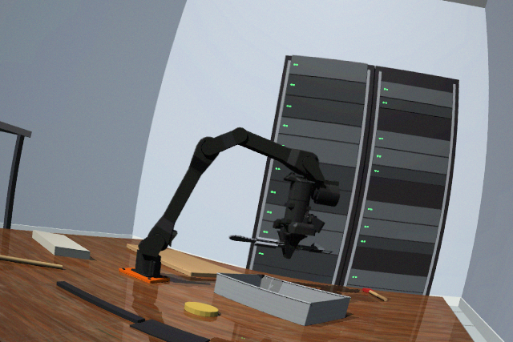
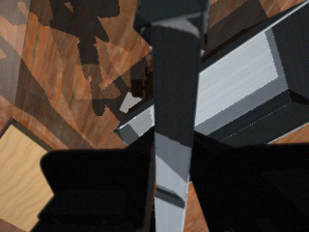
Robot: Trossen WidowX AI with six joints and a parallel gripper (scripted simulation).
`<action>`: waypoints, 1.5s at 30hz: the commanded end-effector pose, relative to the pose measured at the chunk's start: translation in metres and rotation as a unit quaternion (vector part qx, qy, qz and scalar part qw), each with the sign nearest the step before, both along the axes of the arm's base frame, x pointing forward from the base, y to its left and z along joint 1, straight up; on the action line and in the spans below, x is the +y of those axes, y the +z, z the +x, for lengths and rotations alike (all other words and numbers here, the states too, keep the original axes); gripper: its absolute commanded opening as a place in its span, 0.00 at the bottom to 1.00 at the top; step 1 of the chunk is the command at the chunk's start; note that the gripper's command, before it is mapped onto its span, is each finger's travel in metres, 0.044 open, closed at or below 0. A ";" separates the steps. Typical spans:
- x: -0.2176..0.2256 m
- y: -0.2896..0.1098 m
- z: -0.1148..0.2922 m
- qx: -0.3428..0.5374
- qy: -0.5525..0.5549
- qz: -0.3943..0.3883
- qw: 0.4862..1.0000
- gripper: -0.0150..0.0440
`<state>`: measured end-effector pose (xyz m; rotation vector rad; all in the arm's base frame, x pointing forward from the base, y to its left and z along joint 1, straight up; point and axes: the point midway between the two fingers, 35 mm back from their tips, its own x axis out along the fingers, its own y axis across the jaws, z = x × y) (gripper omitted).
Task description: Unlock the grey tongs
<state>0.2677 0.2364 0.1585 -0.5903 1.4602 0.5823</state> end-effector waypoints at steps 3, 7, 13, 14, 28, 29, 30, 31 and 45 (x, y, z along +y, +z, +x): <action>0.013 0.004 -0.009 0.000 0.125 0.001 0.992 0.00; 0.021 0.006 -0.015 -0.001 0.207 -0.001 0.978 0.00; 0.032 0.008 -0.024 -0.002 0.327 -0.004 0.945 0.00; 0.034 0.009 -0.026 -0.002 0.347 -0.004 0.938 0.00; 0.059 0.015 -0.050 -0.004 0.600 -0.010 0.800 0.00; 0.061 0.015 -0.052 -0.004 0.617 -0.011 0.787 0.00; 0.062 0.016 -0.054 -0.004 0.633 -0.011 0.774 0.00; 0.064 0.016 -0.056 -0.005 0.649 -0.011 0.761 0.00; 0.086 0.022 -0.083 -0.008 0.839 -0.016 0.543 0.00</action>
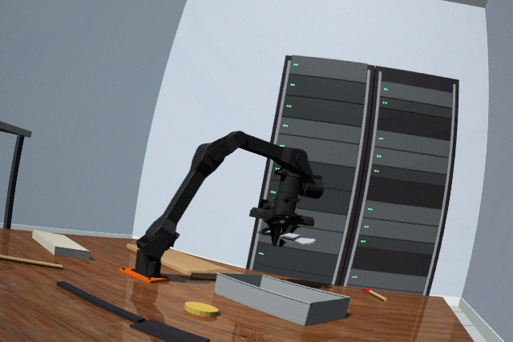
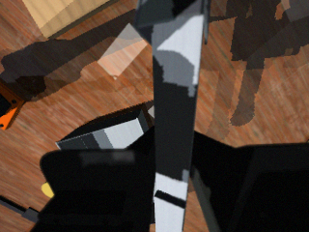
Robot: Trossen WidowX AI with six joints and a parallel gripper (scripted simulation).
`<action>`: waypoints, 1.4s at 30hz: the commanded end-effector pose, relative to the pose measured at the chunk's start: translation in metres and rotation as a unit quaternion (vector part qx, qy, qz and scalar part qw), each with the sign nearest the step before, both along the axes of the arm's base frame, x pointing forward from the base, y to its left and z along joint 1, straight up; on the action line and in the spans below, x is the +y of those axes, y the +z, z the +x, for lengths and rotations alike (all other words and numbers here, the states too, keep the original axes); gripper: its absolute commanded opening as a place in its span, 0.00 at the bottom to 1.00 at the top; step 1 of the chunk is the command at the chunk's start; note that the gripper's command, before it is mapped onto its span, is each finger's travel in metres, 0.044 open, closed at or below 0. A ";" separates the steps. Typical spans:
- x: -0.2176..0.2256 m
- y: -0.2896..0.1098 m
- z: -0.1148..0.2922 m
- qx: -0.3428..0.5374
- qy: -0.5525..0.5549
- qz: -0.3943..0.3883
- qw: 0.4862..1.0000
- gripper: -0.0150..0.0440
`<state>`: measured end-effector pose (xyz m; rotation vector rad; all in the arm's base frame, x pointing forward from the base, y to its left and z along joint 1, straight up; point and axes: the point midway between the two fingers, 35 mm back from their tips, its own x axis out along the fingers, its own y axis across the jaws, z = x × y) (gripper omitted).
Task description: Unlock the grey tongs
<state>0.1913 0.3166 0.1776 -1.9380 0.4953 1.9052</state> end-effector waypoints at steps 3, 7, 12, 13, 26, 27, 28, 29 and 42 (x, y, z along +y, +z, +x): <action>0.010 0.004 -0.013 0.000 0.125 0.001 0.992 0.00; 0.015 0.006 -0.021 -0.001 0.207 0.000 0.978 0.00; 0.022 0.007 -0.032 -0.002 0.307 -0.002 0.952 0.00; 0.023 0.008 -0.034 -0.002 0.326 -0.002 0.945 0.00; 0.038 0.013 -0.062 -0.005 0.563 -0.006 0.826 0.00; 0.038 0.013 -0.064 -0.005 0.571 -0.006 0.821 0.00; 0.038 0.013 -0.064 -0.005 0.574 -0.006 0.819 0.00; 0.038 0.013 -0.064 -0.005 0.574 -0.006 0.819 0.00; 0.055 0.013 -0.107 -0.001 0.529 0.004 0.848 0.00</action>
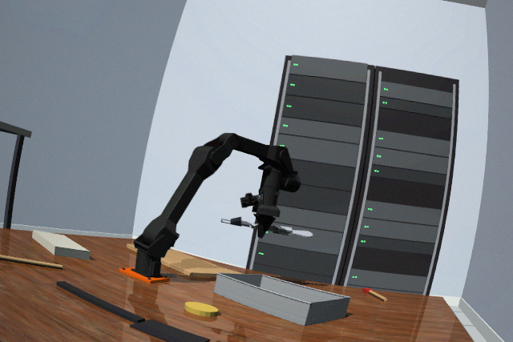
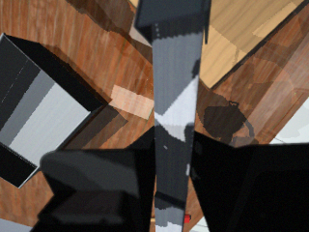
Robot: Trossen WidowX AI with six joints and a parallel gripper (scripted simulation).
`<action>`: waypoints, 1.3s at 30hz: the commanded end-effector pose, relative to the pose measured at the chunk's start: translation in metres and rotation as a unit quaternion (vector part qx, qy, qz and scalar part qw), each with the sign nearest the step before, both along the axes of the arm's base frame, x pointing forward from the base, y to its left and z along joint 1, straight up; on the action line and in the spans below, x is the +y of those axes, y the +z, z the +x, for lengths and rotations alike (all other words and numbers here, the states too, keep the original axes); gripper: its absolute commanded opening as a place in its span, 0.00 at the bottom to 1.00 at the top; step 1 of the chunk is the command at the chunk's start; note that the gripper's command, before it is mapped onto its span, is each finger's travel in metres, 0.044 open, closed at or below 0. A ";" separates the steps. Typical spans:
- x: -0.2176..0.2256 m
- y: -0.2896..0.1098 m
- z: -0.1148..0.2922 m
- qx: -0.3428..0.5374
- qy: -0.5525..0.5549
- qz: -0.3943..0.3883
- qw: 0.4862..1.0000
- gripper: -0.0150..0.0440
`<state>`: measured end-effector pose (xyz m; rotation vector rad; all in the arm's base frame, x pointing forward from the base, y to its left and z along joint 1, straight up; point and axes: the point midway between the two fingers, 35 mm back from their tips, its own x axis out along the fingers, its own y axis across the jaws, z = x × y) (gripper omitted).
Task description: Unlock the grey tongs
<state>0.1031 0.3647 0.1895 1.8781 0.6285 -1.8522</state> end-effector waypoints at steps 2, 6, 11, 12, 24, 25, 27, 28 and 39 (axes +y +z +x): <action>0.012 0.001 -0.032 0.009 -0.036 0.006 0.999 0.00; 0.019 0.001 -0.059 0.016 -0.071 0.008 0.997 0.00; 0.025 0.001 -0.094 0.026 -0.113 0.009 0.993 0.00; 0.026 0.001 -0.101 0.028 -0.122 0.009 0.992 0.00; 0.026 0.001 -0.186 0.050 -0.224 0.002 0.973 0.00; 0.025 0.001 -0.193 0.052 -0.232 0.001 0.971 0.00; 0.023 0.001 -0.207 0.055 -0.249 -0.002 0.967 0.00; 0.022 0.001 -0.215 0.057 -0.257 -0.003 0.965 0.00; 0.000 0.002 -0.293 0.071 -0.346 -0.023 0.935 0.00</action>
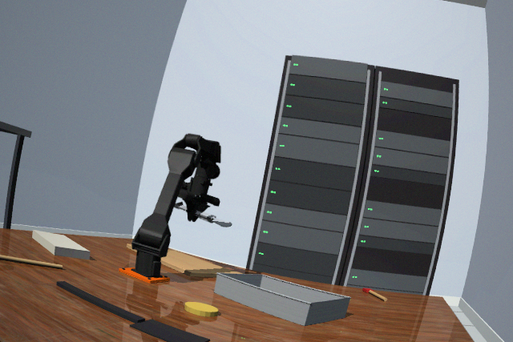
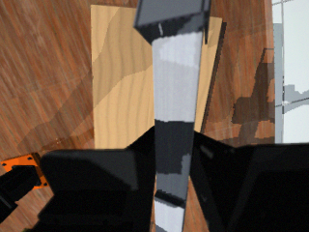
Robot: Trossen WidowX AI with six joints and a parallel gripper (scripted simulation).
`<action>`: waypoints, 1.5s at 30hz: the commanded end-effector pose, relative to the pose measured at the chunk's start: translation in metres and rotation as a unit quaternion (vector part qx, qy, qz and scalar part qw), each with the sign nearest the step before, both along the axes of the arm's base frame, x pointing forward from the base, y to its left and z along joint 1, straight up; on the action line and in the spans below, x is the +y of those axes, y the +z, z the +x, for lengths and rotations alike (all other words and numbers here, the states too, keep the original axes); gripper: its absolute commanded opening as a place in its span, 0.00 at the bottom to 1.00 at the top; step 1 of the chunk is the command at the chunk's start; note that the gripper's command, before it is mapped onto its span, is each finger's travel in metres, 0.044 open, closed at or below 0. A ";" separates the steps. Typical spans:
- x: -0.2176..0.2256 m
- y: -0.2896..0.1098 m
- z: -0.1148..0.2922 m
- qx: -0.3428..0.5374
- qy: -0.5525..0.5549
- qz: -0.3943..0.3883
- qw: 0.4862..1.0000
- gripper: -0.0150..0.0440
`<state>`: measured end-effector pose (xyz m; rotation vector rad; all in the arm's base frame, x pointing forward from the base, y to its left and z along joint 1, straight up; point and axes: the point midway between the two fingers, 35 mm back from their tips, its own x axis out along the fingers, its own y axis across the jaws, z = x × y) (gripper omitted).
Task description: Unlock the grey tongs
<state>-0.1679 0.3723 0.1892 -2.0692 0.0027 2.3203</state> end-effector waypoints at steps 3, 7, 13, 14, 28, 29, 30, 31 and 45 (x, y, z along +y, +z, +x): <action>-0.016 0.002 -0.041 0.013 -0.050 -0.012 0.999 0.00; -0.018 0.002 -0.046 0.014 -0.055 -0.014 0.998 0.00; -0.018 0.002 -0.046 0.014 -0.055 -0.014 0.998 0.00; -0.018 0.002 -0.046 0.014 -0.055 -0.014 0.998 0.00; -0.007 -0.001 -0.050 0.131 -0.084 -0.011 0.988 0.00; -0.006 0.000 -0.051 0.141 -0.085 -0.010 0.986 0.00; -0.005 0.000 -0.051 0.151 -0.087 -0.010 0.985 0.00; -0.004 0.000 -0.051 0.161 -0.089 -0.009 0.983 0.00; 0.002 0.005 -0.048 0.296 -0.097 0.005 0.950 0.00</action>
